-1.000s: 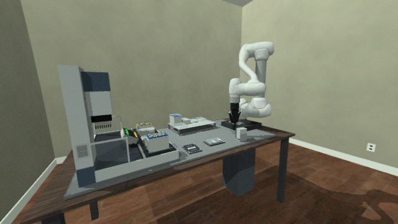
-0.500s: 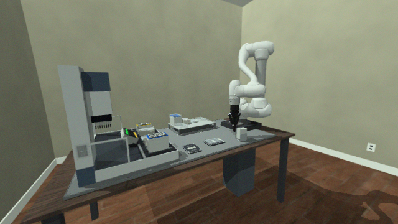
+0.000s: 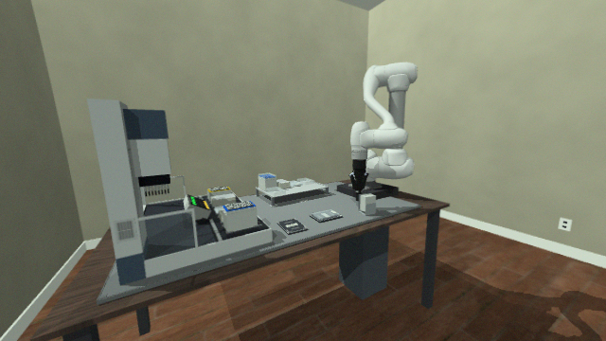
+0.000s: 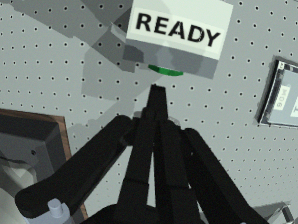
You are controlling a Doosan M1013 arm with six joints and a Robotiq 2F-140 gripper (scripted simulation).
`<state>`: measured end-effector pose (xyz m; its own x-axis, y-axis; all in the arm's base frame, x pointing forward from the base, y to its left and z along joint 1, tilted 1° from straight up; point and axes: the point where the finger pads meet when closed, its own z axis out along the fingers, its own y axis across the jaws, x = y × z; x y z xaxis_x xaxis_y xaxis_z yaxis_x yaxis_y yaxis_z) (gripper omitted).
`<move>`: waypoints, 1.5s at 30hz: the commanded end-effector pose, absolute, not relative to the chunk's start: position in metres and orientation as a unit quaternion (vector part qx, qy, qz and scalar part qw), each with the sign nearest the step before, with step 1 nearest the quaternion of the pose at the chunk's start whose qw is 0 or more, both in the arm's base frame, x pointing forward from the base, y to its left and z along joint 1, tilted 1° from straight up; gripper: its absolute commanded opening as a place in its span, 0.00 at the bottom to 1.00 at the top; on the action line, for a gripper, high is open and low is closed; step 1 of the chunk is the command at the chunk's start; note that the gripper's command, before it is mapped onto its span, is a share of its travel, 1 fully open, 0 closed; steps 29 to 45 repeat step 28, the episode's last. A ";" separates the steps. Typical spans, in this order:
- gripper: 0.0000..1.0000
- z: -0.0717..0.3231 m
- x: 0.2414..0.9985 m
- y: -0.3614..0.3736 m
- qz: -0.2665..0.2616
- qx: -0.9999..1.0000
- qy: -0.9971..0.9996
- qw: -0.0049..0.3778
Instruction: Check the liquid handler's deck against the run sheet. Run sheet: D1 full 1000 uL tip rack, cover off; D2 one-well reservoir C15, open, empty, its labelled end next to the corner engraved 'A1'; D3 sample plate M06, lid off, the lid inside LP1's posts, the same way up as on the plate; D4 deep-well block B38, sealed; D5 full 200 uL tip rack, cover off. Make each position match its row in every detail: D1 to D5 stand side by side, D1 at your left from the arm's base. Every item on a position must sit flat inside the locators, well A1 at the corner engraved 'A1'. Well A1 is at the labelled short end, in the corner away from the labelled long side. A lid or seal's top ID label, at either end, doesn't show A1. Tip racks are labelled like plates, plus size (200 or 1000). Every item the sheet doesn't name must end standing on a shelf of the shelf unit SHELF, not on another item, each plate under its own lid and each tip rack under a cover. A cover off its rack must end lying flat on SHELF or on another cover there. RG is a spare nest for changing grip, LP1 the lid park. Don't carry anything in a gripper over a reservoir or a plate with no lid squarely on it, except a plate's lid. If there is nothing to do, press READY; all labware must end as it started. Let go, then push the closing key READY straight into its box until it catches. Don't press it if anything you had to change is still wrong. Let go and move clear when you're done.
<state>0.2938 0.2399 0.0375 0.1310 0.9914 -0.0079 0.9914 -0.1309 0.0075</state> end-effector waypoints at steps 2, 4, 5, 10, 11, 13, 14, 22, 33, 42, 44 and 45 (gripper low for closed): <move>0.10 0.038 0.295 0.246 0.000 0.752 0.659 0.005; 0.10 0.038 0.295 0.250 0.000 0.752 0.659 0.005; 0.10 0.038 0.295 0.251 0.000 0.752 0.659 0.005; 0.10 0.038 0.297 0.259 0.000 0.752 0.659 0.005; 0.10 0.038 0.297 0.261 0.000 0.752 0.659 0.005; 0.10 0.038 0.297 0.261 0.000 0.752 0.659 0.005; 0.10 0.038 0.297 0.262 0.000 0.752 0.659 0.005; 0.10 0.038 0.297 0.264 0.000 0.752 0.659 0.005; 0.10 0.038 0.297 0.266 0.000 0.752 0.659 0.005; 0.10 0.038 0.297 0.266 0.000 0.752 0.659 0.005; 0.10 0.038 0.297 0.266 0.000 0.752 0.659 0.005; 0.10 0.038 0.297 0.266 0.000 0.752 0.659 0.005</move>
